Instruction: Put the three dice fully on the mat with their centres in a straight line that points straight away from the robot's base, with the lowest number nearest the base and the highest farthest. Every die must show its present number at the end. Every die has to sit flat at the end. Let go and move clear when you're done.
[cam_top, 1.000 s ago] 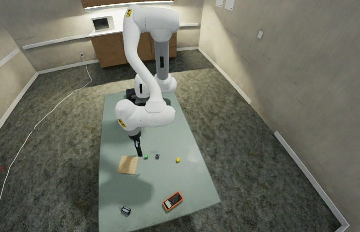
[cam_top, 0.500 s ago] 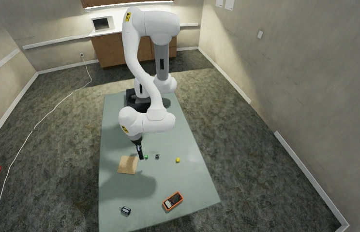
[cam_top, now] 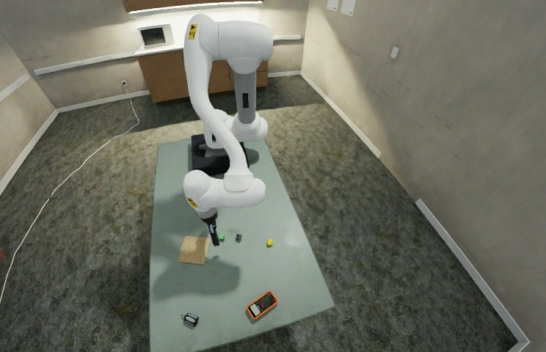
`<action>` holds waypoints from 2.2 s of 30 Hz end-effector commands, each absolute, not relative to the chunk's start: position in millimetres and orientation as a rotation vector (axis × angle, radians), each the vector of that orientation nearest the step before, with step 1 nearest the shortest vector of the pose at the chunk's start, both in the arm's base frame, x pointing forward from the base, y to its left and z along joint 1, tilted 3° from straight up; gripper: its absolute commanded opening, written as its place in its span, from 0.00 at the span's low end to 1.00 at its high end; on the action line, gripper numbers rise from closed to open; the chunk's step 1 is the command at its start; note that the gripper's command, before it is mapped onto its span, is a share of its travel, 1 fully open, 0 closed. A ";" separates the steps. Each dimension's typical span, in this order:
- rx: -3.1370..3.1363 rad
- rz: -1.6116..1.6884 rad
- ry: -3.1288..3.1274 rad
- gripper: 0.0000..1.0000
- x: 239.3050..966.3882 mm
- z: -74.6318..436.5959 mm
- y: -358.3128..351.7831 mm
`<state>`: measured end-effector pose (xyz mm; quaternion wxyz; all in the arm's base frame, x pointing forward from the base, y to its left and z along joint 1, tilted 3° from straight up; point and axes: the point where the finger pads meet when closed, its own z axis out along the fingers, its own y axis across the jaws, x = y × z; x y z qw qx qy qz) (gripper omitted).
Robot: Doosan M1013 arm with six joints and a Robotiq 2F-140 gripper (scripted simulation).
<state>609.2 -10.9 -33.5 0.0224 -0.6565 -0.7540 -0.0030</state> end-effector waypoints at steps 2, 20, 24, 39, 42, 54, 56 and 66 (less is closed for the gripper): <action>-2.034 -0.011 -2.336 1.00 609.7 -32.9 -10.9; -2.034 -0.011 -2.336 1.00 609.7 -32.9 -10.9; -2.034 -0.011 -2.336 1.00 609.7 -32.9 -10.9; -2.034 -0.011 -2.336 1.00 610.7 -32.6 -1.7; -2.034 -0.011 -2.336 1.00 612.4 -32.2 13.4; -2.034 -0.011 -2.336 1.00 618.8 -30.3 72.6; -2.034 -0.011 -2.336 1.00 619.3 -30.2 77.0; -2.034 -0.011 -2.336 1.00 619.4 -30.1 78.4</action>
